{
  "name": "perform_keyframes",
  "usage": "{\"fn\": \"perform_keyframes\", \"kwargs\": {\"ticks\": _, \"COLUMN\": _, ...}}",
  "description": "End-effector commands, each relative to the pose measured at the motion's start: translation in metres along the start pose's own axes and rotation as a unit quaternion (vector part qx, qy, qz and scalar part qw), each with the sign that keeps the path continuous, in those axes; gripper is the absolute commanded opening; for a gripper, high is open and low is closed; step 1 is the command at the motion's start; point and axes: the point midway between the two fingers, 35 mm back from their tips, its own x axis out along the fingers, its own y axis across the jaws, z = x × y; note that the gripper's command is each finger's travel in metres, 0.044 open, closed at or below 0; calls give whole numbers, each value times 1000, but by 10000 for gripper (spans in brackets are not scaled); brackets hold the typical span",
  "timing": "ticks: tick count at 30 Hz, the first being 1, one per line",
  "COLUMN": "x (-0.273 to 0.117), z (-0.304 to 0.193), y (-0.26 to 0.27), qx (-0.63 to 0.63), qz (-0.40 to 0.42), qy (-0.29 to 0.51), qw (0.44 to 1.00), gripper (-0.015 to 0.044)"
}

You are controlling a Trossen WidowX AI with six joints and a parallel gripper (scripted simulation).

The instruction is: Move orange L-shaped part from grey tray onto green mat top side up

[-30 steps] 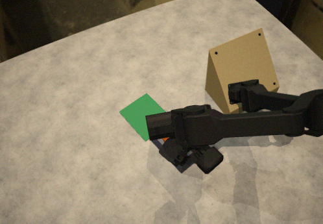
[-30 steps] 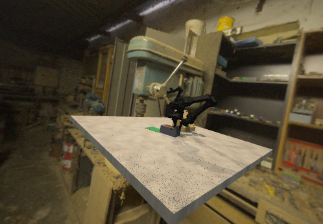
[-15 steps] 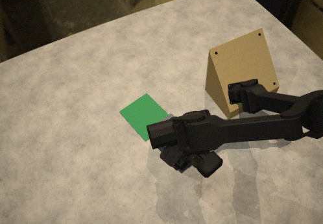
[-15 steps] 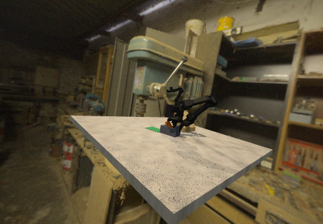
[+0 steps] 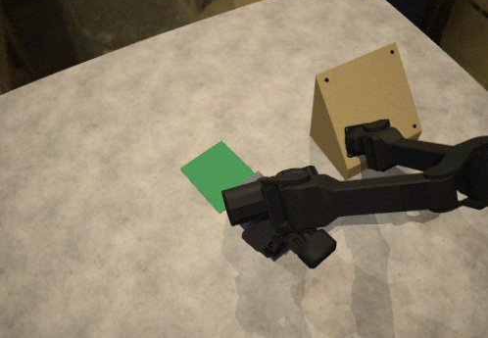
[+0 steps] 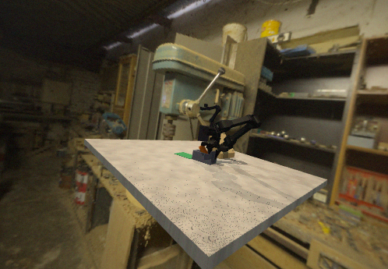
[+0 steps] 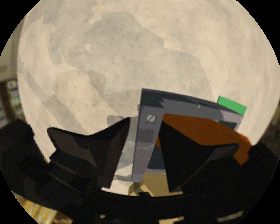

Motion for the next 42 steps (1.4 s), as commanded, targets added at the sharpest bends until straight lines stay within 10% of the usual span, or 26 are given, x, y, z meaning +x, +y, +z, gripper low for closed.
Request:
{"fn": "perform_keyframes", "kwargs": {"ticks": 1, "x": 0, "z": 0, "y": 0, "qx": 0, "qz": 0, "qy": 0, "qw": 1000, "gripper": 180}}
{"fn": "perform_keyframes", "kwargs": {"ticks": 16, "x": -14, "z": -2, "y": 10, "qx": 5, "qz": -1, "qy": 2, "qw": 1000, "gripper": 180}}
{"fn": "perform_keyframes", "kwargs": {"ticks": 26, "x": -106, "z": -1, "y": -2, "qx": 6, "qz": -3, "qy": 4, "qw": 1000, "gripper": 180}}
{"fn": "perform_keyframes", "kwargs": {"ticks": 42, "x": -105, "z": -1, "y": -2, "qx": 10, "qz": -4, "qy": -2, "qw": 1000, "gripper": 180}}
